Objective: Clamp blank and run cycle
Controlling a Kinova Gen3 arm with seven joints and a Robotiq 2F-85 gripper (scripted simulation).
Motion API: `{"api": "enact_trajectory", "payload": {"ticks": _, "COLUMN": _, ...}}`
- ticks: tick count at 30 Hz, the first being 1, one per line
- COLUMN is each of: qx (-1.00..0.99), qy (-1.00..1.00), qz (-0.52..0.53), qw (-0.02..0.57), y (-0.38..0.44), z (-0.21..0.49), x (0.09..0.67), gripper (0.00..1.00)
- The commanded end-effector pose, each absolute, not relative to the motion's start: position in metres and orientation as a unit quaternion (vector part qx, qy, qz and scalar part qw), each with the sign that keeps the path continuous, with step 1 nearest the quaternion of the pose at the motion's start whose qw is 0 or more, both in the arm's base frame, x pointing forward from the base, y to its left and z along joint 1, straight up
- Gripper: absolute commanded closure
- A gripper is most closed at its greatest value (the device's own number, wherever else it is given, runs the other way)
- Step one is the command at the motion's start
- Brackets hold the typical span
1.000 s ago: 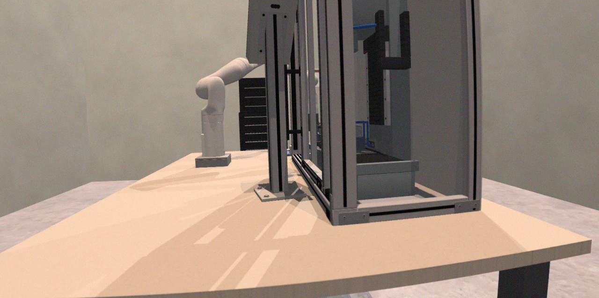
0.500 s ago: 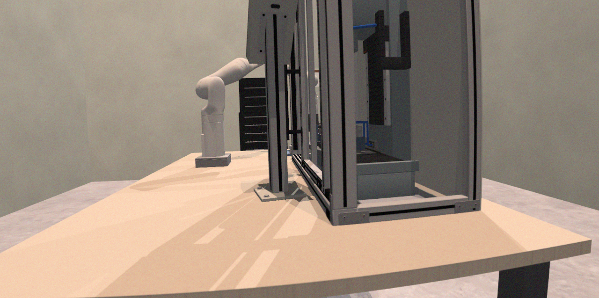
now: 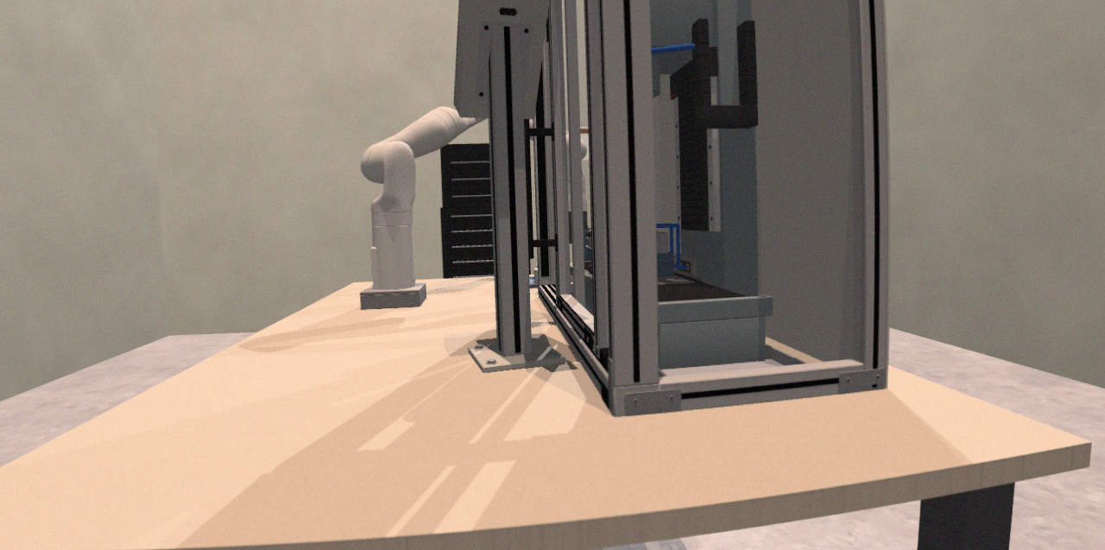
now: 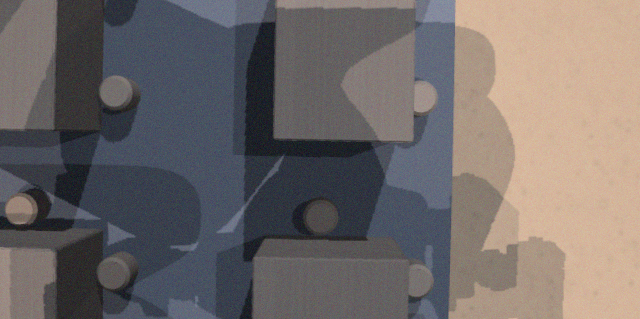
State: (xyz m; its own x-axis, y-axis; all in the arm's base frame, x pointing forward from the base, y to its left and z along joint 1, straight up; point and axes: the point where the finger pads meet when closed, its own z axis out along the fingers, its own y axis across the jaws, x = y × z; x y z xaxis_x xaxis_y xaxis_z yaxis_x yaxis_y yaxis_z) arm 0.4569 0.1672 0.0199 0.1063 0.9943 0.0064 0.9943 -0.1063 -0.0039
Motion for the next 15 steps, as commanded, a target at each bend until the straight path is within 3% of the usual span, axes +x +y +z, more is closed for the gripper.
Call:
{"api": "enact_trajectory", "payload": {"ticks": 1, "qx": -0.743, "qy": -0.67, "qz": -0.002, "qw": 0.001, "y": 0.1651, "z": 0.018, "x": 0.4583, "gripper": 0.0}}
{"api": "enact_trajectory", "payload": {"ticks": 15, "qx": -0.743, "qy": -0.67, "qz": -0.002, "qw": 0.001, "y": 0.1651, "z": 0.0163, "x": 0.4584, "gripper": 0.0}}
